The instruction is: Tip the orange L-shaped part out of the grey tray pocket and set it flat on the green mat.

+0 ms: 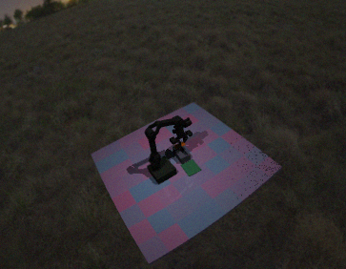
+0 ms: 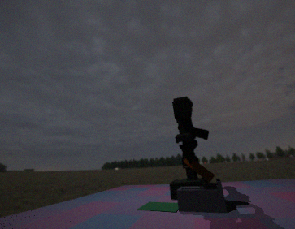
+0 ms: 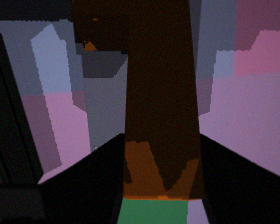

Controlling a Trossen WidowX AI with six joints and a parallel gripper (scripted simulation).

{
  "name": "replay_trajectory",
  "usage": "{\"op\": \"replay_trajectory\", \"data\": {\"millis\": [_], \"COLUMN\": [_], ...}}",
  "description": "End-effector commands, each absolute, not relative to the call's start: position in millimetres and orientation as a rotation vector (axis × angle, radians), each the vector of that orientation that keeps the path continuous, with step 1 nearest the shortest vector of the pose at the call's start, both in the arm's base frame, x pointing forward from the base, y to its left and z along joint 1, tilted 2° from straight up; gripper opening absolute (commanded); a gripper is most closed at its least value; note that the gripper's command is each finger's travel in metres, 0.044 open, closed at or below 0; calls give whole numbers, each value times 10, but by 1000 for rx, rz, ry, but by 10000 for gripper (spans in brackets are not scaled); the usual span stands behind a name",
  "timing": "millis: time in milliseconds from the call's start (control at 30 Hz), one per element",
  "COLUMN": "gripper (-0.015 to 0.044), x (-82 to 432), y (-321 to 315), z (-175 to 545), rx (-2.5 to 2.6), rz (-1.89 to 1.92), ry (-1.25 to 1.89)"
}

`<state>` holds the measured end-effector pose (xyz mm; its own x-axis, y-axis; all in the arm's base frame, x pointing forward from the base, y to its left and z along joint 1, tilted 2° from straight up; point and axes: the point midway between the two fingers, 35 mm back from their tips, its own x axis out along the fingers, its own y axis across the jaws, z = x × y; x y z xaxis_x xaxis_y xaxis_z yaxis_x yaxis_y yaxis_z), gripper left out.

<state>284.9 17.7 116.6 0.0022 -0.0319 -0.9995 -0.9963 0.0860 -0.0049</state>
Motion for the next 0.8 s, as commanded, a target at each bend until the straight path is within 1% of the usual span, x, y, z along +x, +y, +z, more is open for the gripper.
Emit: {"op": "replay_trajectory", "data": {"millis": [0,167,767], "gripper": [0,0,0], "x": [2859,2842,2729], "y": [185,79,-627], "z": [1213,1202,1196], "rx": [-1167,-1168,-1172], "rz": [1123,1123,1120], "ry": [1264,1265,1270]}}
